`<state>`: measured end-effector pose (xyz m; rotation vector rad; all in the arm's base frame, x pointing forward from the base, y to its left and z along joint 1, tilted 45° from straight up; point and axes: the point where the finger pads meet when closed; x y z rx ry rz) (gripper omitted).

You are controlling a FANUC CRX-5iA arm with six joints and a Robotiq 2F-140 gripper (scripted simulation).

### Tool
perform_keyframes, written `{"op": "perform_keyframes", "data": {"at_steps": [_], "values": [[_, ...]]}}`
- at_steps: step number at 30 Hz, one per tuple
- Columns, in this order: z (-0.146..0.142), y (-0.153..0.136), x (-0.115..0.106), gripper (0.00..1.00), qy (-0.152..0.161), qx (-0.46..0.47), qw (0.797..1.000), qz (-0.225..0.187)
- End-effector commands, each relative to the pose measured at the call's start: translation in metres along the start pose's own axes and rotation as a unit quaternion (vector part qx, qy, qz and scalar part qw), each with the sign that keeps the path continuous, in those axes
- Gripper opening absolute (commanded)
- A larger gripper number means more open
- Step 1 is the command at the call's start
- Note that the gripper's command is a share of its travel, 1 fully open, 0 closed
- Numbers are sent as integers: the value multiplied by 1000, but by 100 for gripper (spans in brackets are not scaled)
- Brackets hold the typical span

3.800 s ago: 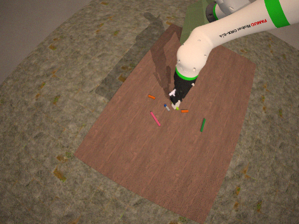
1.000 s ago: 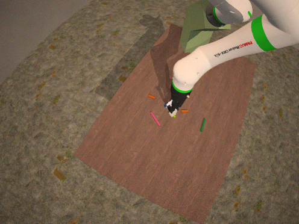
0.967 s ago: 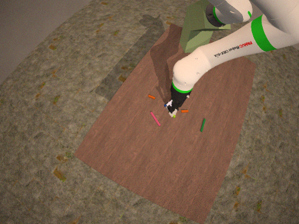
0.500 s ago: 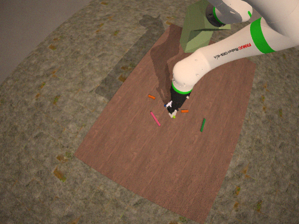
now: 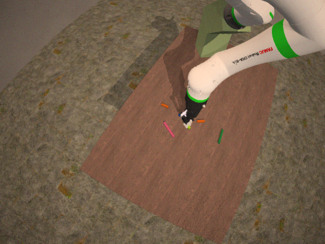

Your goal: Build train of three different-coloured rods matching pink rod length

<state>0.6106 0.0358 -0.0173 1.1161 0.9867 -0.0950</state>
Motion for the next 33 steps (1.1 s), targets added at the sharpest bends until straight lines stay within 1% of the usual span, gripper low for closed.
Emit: {"op": "perform_keyframes", "data": {"at_steps": [1,18,19,23,24,29,30,32,33], "values": [[0,0,0,3,0,0,1000,0],[0,0,0,3,0,0,1000,0],[0,0,0,5,0,0,1000,0],[0,0,0,5,0,0,1000,0],[0,0,0,8,0,0,1000,0],[0,0,0,10,0,0,1000,0],[0,0,0,12,0,0,1000,0],[0,0,0,12,0,0,1000,0],[0,0,0,15,0,0,1000,0]]}}
Point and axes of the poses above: the point where the finger pads meet when closed, its own x axis out along the fingers, its own z axis across the jaws, y = z × x, and after that the axes turned 14 degrees about x, right-handed
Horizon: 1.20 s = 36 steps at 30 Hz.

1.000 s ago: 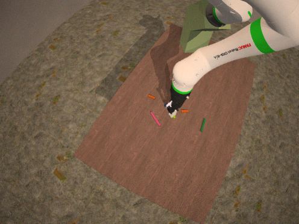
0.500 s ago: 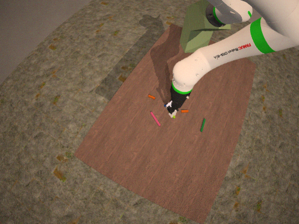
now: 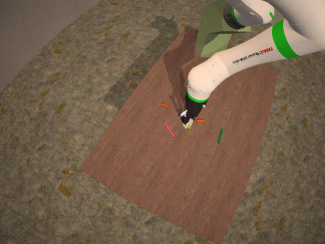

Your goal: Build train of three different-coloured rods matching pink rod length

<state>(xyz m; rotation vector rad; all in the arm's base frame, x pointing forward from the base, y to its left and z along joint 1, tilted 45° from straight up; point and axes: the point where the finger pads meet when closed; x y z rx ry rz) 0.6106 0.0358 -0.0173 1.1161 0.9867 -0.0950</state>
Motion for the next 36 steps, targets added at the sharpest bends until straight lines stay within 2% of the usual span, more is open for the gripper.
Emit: {"op": "perform_keyframes", "data": {"at_steps": [1,16,21,23,31,36], "values": [[0,0,0,15,0,0,1000,0],[0,0,-6,15,0,0,1000,0],[0,0,-26,15,0,0,1000,0],[0,0,-26,15,0,0,1000,0],[0,0,-68,15,0,0,1000,0],[0,0,-85,15,0,0,1000,0]]}}
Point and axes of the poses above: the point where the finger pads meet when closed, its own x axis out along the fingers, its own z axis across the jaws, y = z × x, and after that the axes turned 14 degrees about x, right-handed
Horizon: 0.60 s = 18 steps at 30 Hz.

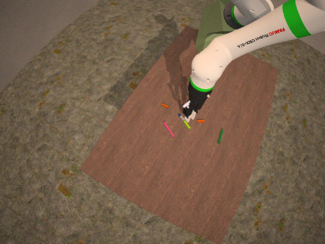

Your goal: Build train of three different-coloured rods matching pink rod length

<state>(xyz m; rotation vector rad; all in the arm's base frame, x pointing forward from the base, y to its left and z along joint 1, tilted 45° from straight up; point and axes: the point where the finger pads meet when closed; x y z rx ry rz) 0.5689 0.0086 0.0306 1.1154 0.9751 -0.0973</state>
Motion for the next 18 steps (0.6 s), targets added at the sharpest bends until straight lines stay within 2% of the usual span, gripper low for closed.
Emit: {"op": "perform_keyframes", "data": {"at_steps": [1,8,9,18], "values": [[1,1,-18,15,5,1,1000,-2],[1,1,-21,15,5,1,1000,-2],[1,1,-21,100,5,1,1000,-2],[1,1,-21,100,5,1,1000,-2]]}}
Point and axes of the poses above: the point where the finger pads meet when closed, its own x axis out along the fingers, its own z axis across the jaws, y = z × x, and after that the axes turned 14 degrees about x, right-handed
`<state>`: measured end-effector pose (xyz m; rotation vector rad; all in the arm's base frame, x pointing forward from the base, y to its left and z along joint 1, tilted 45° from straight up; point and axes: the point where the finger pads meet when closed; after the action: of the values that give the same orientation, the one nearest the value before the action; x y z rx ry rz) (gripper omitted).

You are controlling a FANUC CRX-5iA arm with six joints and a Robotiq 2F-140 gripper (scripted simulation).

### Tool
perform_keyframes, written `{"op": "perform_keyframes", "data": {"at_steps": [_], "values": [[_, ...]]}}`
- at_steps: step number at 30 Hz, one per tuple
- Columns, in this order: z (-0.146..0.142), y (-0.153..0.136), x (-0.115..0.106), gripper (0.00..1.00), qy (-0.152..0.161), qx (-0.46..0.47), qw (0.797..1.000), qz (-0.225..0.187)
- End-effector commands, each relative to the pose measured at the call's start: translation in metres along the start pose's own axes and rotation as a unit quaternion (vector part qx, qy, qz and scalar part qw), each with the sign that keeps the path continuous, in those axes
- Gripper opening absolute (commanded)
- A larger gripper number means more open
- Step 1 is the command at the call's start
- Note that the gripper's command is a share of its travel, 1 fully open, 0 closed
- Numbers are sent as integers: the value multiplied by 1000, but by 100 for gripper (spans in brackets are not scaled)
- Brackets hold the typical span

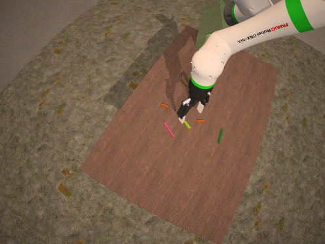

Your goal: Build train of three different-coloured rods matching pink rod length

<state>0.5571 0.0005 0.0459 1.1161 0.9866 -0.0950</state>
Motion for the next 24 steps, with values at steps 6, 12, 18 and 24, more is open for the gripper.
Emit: {"op": "perform_keyframes", "data": {"at_steps": [6,12,18,24], "values": [[0,0,0,100,0,0,1000,0],[0,0,0,100,0,0,1000,0],[0,0,-9,100,0,0,1000,0],[0,0,-23,100,0,0,1000,0]]}}
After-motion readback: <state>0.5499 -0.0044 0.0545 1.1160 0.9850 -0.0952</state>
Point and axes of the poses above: the point where the finger pads meet when closed, its own x axis out along the fingers, its own z axis across the jaws, y = z × x, and after that the axes turned 14 degrees about x, right-handed
